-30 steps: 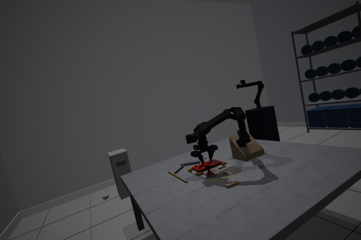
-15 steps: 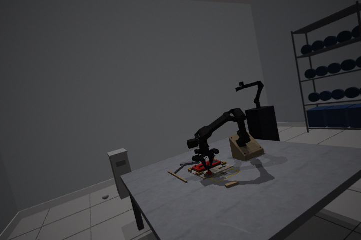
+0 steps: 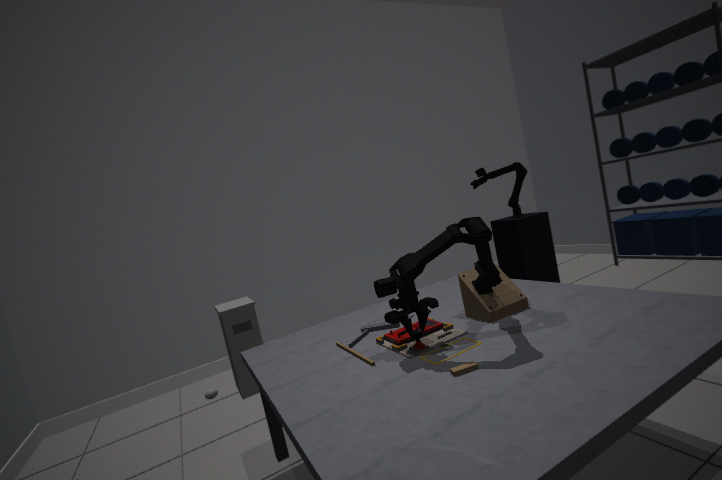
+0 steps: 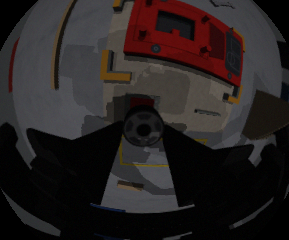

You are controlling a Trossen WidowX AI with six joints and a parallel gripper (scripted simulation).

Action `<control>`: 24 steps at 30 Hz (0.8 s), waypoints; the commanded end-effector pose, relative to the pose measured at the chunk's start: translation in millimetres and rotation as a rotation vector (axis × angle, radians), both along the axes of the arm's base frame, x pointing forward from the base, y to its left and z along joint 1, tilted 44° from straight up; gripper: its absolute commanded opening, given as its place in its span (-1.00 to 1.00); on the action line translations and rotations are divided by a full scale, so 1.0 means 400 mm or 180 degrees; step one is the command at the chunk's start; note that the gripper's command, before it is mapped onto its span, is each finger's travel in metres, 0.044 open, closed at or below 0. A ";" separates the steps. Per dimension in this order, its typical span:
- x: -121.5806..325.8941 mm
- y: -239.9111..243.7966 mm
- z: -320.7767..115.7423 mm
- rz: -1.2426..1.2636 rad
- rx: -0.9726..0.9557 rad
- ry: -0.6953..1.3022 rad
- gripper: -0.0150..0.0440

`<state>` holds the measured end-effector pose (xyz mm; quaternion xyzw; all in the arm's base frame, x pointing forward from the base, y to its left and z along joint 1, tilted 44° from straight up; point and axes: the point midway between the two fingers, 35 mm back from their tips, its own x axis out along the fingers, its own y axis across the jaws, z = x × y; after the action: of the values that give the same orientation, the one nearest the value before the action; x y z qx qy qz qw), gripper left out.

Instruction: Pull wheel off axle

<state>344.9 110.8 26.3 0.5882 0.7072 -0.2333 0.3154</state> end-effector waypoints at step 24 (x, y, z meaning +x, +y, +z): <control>0.002 -0.019 0.018 -0.0018 -0.0001 0.0006 -0.49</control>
<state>345.2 107.0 30.2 0.5869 0.7083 -0.2341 0.3146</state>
